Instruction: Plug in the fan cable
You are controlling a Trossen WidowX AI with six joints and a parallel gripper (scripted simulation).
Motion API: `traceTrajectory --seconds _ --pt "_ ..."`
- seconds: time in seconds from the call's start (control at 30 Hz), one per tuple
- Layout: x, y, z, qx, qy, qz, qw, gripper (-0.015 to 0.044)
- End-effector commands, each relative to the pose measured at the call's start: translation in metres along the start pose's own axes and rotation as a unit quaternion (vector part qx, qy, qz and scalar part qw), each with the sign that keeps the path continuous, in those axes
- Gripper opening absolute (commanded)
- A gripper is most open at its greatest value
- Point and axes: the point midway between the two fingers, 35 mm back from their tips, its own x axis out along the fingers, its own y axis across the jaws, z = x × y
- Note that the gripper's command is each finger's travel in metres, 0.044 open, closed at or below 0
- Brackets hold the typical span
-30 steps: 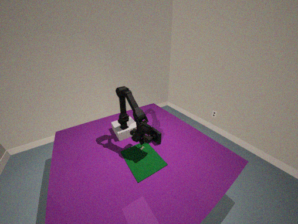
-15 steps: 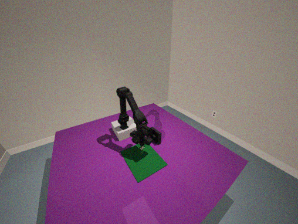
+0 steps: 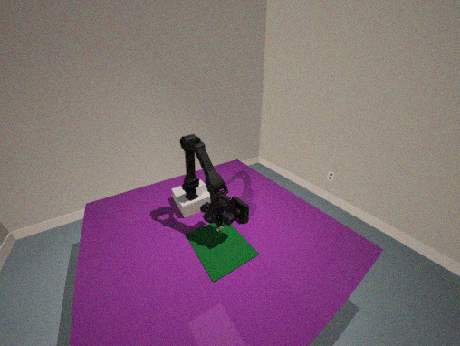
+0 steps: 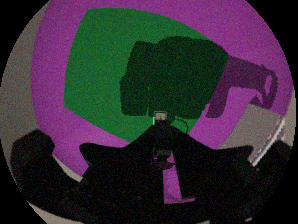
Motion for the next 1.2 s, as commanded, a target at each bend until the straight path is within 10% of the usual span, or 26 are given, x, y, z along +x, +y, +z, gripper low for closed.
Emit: traceTrajectory --seconds 0.0,1.17 --pt "0.0002 0.0003 0.0009 -0.003 -0.003 0.000 1.000 0.0000" --pt "0.0059 -0.0002 0.0007 -0.002 -0.003 0.000 1.000 0.0000"
